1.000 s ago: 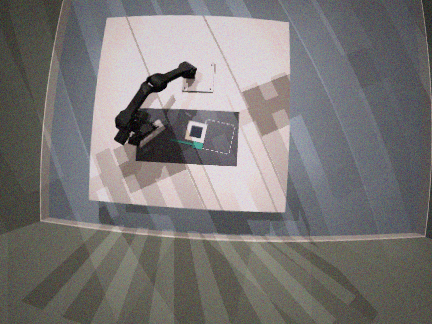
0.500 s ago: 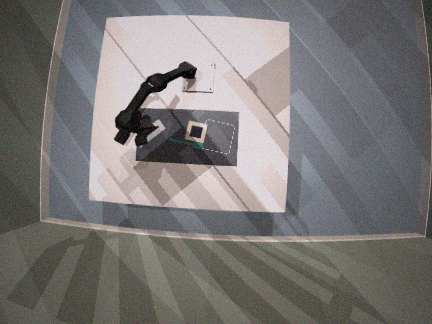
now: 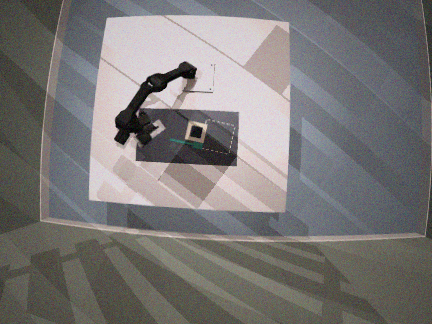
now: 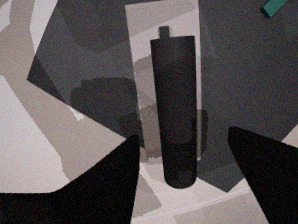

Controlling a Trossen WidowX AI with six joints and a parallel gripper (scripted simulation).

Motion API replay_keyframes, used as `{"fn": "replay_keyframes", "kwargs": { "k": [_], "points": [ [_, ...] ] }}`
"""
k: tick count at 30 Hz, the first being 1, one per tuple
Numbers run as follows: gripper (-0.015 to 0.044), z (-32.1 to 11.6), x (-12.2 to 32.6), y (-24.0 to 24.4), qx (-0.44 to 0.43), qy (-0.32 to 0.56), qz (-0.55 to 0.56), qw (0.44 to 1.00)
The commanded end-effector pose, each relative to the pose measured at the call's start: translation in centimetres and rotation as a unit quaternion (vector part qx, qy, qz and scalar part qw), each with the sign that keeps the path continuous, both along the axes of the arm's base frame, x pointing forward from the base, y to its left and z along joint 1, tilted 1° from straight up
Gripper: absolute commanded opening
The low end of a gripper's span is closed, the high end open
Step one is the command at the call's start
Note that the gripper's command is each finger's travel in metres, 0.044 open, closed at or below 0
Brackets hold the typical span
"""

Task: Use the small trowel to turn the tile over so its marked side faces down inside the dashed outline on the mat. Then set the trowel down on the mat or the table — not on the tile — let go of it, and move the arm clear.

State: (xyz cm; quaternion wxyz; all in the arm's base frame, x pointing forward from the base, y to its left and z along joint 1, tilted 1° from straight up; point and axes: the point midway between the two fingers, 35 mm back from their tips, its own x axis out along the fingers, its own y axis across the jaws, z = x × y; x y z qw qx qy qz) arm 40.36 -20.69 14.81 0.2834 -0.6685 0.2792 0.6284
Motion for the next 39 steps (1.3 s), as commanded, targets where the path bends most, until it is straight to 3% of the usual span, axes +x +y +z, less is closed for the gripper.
{"fn": "replay_keyframes", "kwargs": {
  "k": [1, 29, 34, 39],
  "points": [
    [0.0270, -0.2, 0.0, 0.0, 0.001, 0.000, 0.006, 1.000],
    [0.0270, -4.4, 0.4, -0.2, 0.000, -0.001, 0.007, 1.000],
    [0.0139, -4.4, 0.4, -0.2, 0.000, -0.001, 0.007, 1.000],
    [0.0130, -4.4, 0.4, -0.2, 0.000, -0.001, 0.007, 1.000]
  ]
}}
